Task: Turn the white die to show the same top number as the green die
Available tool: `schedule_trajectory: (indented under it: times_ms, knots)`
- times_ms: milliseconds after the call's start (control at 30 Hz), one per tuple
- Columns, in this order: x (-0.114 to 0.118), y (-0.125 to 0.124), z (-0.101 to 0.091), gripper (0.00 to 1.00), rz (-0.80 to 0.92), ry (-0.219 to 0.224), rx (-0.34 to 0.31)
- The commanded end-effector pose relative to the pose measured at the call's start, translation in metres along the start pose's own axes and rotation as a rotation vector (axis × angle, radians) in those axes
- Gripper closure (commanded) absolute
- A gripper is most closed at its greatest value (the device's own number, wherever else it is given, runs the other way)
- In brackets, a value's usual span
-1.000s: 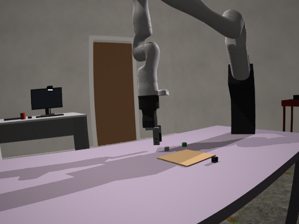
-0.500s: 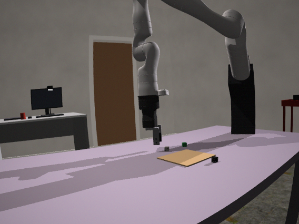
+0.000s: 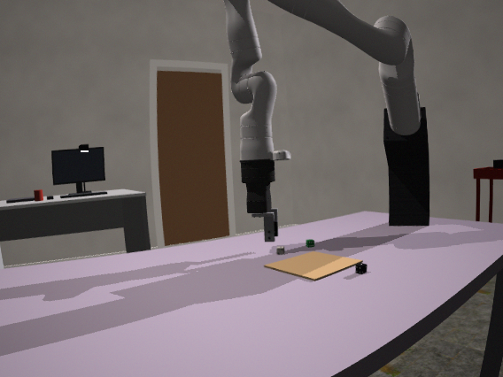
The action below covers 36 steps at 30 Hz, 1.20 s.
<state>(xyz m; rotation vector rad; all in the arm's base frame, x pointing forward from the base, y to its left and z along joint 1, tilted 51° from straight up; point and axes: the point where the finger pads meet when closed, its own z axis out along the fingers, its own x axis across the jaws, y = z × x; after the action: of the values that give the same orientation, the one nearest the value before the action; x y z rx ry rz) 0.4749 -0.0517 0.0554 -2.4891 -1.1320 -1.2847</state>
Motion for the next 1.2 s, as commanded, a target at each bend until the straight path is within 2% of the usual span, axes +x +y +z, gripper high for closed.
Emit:
schedule_trajectory:
  times_ms: [0,300,1167]
  knots:
    - [-0.007,-0.013,0.0,0.0,-0.007,0.0,0.005]
    - [-0.036,-0.041,0.0,0.0,-0.007,0.0,0.005]
    - [-0.043,-0.048,0.0,0.0,-0.007,0.0,0.005]
